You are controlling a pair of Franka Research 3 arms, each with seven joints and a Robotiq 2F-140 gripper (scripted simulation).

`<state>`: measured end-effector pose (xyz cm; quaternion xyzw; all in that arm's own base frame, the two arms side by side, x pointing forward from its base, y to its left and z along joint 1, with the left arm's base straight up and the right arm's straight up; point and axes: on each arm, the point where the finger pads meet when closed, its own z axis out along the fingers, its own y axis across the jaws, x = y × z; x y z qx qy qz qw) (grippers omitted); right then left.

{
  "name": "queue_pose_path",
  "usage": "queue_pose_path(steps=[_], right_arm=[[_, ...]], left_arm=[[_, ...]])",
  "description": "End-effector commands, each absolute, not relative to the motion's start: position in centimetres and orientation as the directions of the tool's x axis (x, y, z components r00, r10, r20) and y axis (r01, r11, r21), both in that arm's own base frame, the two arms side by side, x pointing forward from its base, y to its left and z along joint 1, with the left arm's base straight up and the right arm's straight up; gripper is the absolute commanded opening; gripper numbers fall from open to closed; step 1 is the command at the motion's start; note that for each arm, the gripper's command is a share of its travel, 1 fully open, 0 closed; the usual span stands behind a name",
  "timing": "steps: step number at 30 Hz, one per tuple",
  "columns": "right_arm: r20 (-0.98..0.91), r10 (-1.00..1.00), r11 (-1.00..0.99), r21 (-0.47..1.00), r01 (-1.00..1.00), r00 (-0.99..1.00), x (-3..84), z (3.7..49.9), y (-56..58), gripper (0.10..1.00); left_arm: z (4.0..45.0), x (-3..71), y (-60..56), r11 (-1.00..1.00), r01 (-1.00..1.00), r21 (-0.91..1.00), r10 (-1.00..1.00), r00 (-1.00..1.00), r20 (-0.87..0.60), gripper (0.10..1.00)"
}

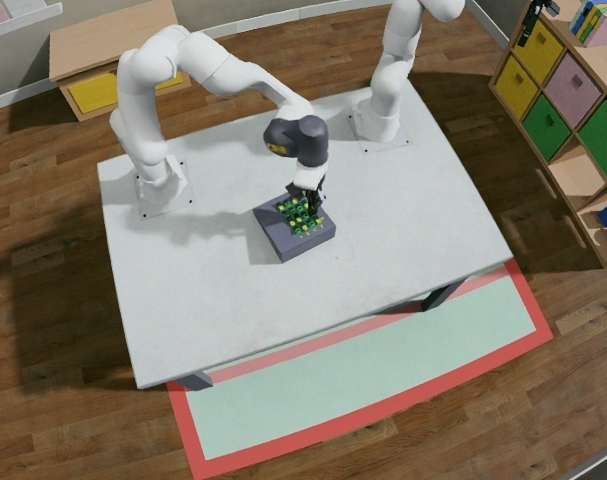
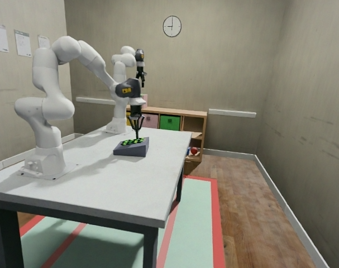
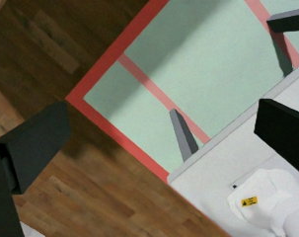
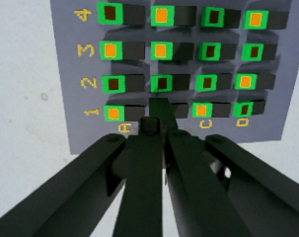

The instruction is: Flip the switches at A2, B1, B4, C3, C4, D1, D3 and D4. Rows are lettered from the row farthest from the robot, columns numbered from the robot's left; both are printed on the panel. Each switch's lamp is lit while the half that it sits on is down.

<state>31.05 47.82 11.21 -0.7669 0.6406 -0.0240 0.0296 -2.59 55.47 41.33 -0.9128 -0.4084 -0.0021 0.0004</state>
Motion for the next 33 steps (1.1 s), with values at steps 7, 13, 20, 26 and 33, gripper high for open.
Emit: queue_pose_path(steps=[7,13,20,26,33], right_arm=[[0.0,-0.983,-0.185,-0.077,-0.98,0.186,31.0,10.9,47.8,0.099],[0.0,-0.983,-0.185,-0.077,-0.98,0.186,31.0,10.9,47.8,0.099],[0.0,-0.983,-0.185,-0.077,-0.98,0.186,30.9,12.4,47.8,0.099],[0.0,-0.983,-0.185,-0.077,-0.98,0.186,30.8,13.5,47.8,0.099],[0.0,-0.983,-0.185,-0.077,-0.98,0.186,30.8,14.0,47.8,0.099]], left_arm=[[41.3,-2.7,55.4,-0.671,0.741,0.0,0.741,0.671,0.0,1.0],[41.3,-2.7,55.4,-0.671,0.741,0.0,0.741,0.671,0.0,1.0],[41.3,-2.7,55.4,-0.671,0.741,0.0,0.741,0.671,0.0,1.0],[41.3,-2.7,55.4,-0.671,0.741,0.0,0.741,0.671,0.0,1.0],[41.3,-2.7,55.4,-0.671,0.741,0.0,0.741,0.671,0.0,1.0]])
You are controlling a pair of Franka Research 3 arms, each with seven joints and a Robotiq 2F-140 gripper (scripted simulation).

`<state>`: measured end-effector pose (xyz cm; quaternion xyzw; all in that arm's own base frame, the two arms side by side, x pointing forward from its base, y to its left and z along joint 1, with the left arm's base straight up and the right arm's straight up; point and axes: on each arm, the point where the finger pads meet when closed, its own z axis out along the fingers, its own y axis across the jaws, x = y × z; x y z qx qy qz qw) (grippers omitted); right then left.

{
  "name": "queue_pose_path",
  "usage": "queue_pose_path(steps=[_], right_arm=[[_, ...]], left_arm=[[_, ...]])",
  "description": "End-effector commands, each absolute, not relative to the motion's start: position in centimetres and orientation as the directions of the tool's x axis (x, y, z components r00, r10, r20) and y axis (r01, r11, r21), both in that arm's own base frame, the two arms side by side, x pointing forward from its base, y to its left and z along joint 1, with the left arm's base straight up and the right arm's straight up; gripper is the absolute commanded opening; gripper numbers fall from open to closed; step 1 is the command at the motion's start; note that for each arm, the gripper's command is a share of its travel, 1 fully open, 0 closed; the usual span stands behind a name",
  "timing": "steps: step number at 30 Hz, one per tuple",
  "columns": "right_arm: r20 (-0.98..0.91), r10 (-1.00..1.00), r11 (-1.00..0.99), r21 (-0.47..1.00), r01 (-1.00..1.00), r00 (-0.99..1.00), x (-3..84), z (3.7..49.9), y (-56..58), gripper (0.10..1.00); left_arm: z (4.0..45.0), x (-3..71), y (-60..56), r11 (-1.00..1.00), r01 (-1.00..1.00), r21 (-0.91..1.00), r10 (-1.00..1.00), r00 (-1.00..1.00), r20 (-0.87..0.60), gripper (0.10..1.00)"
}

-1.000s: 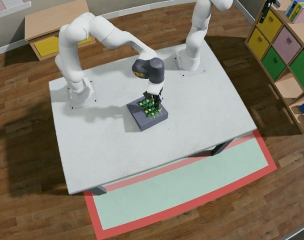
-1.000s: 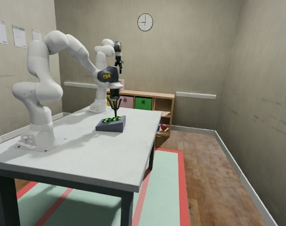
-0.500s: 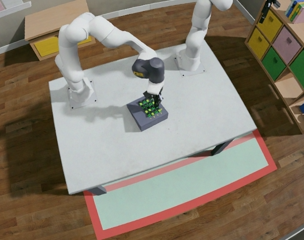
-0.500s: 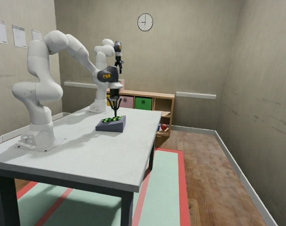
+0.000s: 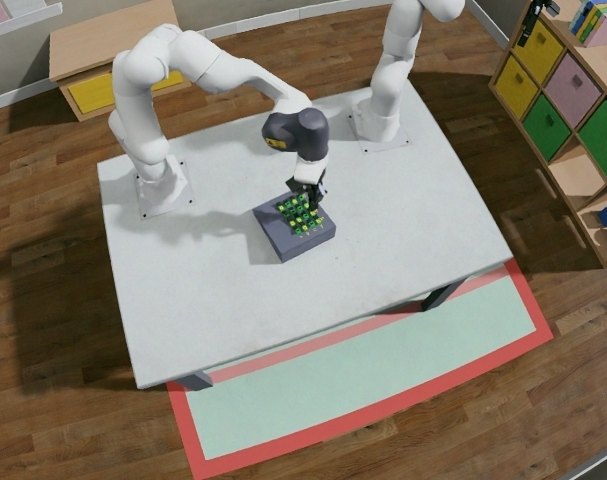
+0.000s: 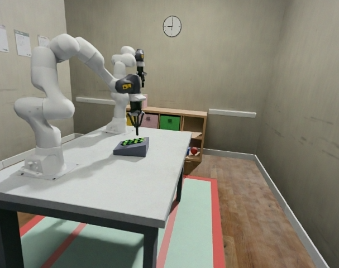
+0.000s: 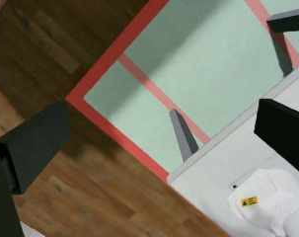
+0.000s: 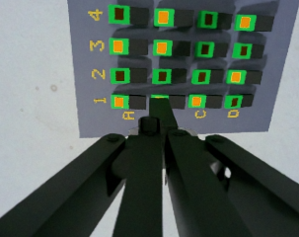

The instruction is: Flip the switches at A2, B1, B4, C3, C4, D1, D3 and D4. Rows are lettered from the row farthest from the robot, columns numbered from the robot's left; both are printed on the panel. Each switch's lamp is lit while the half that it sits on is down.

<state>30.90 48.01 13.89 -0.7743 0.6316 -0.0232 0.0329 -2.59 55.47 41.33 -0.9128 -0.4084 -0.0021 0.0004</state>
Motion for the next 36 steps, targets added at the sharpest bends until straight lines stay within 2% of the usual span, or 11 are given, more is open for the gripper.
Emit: queue_pose_path(steps=[1,12,23,36], right_arm=[[0.0,-0.983,-0.185,-0.077,-0.98,0.186,30.8,14.0,47.8,0.099],[0.001,-0.983,-0.185,-0.087,-0.979,0.185,30.7,13.9,47.6,0.099],[0.004,-0.982,-0.179,-0.345,-0.921,0.189,28.5,12.9,40.3,0.099],[0.0,-0.983,-0.172,-0.381,-0.908,0.186,28.3,13.0,39.5,0.099]], left_arm=[[41.3,-2.7,55.4,-0.671,0.741,0.0,0.741,0.671,0.0,1.0],[41.3,-2.7,55.4,-0.671,0.741,0.0,0.741,0.671,0.0,1.0],[41.3,-2.7,55.4,-0.671,0.741,0.0,0.741,0.671,0.0,1.0],[41.3,-2.7,55.4,-0.671,0.741,0.0,0.741,0.671,0.0,1.0]])
